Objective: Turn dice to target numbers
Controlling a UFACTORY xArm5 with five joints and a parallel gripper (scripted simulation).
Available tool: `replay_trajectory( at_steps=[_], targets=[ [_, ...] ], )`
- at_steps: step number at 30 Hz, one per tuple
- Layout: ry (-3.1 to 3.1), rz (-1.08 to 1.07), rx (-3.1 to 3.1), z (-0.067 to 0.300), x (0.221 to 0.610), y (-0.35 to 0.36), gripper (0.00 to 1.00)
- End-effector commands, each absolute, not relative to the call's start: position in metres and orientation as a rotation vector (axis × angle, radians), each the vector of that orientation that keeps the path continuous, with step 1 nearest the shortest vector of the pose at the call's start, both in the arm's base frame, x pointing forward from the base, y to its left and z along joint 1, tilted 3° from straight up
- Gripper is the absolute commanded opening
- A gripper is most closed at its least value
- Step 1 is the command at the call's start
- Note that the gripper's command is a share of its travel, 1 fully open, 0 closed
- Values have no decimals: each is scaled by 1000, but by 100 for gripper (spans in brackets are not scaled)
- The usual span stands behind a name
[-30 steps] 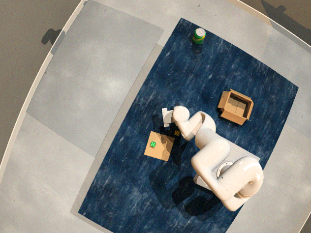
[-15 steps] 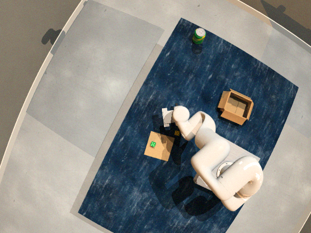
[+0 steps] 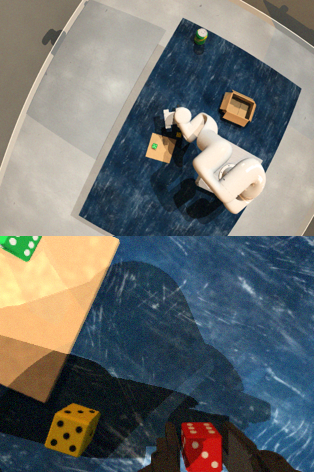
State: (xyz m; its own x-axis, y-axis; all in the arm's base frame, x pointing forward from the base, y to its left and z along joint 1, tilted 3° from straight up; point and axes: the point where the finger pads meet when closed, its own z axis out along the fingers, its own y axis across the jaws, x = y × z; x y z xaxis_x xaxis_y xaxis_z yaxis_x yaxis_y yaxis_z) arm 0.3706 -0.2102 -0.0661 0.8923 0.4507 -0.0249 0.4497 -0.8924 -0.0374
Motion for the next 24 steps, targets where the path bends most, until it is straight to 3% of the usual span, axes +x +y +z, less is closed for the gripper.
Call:
replay_trajectory(
  at_steps=[1,6,7,24],
  targets=[
    [-721,47,-3028,-65,372,-211,42],
    [-721,47,-3028,-65,372,-211,42],
    [-721,47,-3028,-65,372,-211,21],
    [-721,47,-3028,-65,372,-211,21]
  ],
)
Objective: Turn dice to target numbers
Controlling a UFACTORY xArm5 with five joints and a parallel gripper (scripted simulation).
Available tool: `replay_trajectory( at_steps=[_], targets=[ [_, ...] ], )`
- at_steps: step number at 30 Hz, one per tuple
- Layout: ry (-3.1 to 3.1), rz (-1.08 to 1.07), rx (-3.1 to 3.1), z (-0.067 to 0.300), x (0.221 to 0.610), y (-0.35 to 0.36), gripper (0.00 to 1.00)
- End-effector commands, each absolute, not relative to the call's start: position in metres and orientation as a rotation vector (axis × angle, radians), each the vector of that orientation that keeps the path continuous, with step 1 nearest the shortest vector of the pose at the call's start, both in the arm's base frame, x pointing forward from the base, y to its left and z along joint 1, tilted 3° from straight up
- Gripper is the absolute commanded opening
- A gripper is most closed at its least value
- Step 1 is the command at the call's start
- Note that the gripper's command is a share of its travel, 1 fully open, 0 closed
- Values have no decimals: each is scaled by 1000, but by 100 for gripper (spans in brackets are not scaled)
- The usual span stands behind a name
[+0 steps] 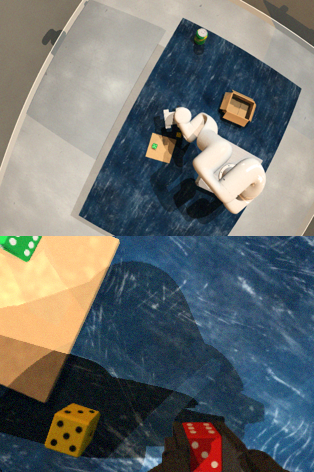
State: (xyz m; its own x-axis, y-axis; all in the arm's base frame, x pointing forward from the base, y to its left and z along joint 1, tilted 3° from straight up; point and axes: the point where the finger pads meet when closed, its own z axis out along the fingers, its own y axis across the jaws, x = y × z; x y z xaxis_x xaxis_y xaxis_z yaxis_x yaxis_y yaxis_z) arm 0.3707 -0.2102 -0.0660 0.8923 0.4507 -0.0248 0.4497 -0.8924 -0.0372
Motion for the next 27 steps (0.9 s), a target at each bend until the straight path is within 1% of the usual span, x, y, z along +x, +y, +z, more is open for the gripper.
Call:
replay_trajectory(
  at_steps=[1,18,24,27],
  targets=[
    [-721,47,-3028,-65,372,-211,21],
    [-721,47,-3028,-65,372,-211,21],
    [-721,47,-3028,-55,372,-211,21],
    [-721,47,-3028,-39,373,-212,21]
  ],
)
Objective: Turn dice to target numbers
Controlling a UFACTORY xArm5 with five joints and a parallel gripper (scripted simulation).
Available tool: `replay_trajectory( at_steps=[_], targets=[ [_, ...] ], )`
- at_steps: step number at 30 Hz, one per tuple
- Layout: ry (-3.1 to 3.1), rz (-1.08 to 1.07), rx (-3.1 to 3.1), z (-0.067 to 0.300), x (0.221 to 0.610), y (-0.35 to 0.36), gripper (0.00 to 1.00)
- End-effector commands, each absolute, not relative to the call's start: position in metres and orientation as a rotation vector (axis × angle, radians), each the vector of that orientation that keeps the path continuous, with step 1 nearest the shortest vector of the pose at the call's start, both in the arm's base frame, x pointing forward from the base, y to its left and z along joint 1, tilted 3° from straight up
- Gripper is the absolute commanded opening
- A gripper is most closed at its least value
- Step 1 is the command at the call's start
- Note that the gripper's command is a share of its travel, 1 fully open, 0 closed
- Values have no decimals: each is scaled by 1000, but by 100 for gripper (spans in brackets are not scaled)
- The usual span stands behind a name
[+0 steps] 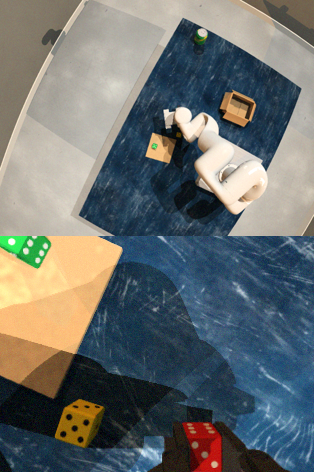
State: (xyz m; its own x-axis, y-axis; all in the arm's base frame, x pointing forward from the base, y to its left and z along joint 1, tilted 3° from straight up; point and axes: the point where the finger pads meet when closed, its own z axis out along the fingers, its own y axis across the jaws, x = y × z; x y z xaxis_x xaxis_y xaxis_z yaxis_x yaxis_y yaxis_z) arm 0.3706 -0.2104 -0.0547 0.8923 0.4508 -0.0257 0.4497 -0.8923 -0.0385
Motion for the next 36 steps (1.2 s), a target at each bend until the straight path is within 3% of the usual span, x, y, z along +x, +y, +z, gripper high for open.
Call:
replay_trajectory(
  at_steps=[1,12,36],
  targets=[
    [-721,47,-3028,-32,373,-212,21],
    [-721,47,-3028,33,375,-214,21],
    [-1006,43,-2944,34,379,-210,21]
  ],
)
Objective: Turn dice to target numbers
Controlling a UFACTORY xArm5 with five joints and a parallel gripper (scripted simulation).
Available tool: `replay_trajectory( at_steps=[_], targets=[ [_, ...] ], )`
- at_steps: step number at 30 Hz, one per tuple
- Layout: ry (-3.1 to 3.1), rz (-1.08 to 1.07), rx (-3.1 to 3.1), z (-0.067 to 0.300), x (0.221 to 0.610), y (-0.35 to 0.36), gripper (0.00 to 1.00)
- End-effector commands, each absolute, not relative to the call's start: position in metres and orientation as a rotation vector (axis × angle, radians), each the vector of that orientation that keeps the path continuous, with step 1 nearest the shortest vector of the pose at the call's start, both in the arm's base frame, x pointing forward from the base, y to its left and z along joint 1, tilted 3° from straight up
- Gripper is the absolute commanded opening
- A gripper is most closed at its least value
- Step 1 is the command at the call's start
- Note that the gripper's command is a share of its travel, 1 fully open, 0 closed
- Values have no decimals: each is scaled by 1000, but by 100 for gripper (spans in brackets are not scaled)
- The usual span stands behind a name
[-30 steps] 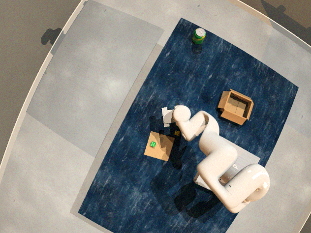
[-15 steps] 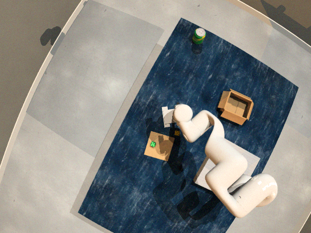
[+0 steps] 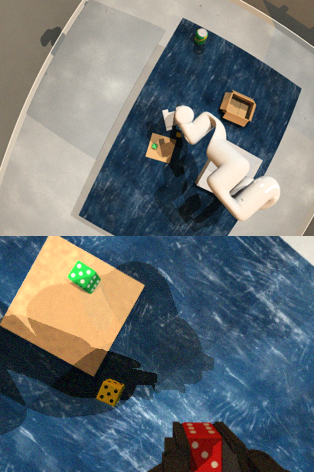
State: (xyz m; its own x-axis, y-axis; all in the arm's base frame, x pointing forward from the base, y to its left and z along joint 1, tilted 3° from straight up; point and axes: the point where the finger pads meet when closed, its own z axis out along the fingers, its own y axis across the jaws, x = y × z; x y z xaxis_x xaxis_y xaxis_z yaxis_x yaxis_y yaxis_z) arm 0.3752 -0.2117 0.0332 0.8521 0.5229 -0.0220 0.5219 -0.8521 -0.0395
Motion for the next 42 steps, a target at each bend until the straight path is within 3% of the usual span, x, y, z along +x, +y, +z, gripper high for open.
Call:
replay_trajectory(
  at_steps=[1,42],
  targets=[
    [-1076,42,-2918,34,380,-209,21],
    [-2590,10,-1708,27,404,-179,21]
  ],
)
